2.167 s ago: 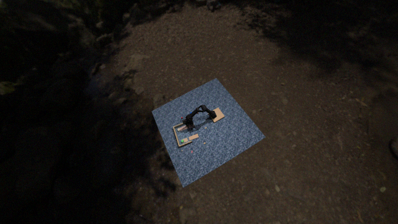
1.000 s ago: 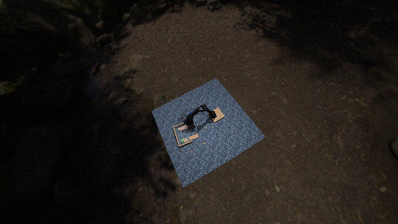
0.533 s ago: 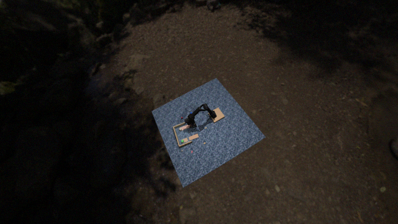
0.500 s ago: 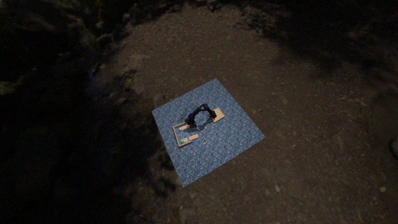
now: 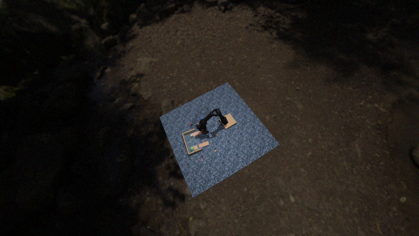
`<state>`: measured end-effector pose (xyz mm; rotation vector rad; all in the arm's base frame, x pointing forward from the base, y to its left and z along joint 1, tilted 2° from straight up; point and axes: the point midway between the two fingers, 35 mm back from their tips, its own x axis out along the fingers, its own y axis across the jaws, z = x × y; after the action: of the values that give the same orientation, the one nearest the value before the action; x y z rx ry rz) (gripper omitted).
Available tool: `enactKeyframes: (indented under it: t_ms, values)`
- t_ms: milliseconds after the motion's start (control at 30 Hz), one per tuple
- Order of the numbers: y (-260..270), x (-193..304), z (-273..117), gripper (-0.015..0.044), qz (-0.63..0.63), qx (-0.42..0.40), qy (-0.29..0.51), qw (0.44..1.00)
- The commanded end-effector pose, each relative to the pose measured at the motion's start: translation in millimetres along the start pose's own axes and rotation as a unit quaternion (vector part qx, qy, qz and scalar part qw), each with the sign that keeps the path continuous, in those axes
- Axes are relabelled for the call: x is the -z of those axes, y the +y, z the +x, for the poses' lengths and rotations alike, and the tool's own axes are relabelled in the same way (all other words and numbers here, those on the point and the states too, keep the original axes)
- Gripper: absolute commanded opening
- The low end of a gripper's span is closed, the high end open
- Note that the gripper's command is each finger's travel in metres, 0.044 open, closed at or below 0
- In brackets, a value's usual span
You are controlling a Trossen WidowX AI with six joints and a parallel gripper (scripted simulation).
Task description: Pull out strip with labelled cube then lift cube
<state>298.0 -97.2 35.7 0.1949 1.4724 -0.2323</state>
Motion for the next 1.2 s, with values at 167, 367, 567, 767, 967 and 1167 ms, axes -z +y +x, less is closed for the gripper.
enactKeyframes:
  t_ms: [167, 367, 567, 767, 967, 1167]
  values:
    - [0, 20, 5, 0.0000, -0.002, -0.002, 0.013, 1.000]
    - [0, 29, 5, 0.0000, -0.002, -0.002, 0.013, 1.000]
    - [0, 38, 5, 0.0000, -0.002, -0.002, 0.013, 1.000]
    - [0, 47, 5, 0.0000, -0.002, -0.002, 0.014, 1.000]
    - [0, 56, 5, 0.0000, -0.002, -0.002, 0.014, 1.000]
    - [0, 64, 5, 0.0000, -0.002, -0.002, 0.015, 1.000]
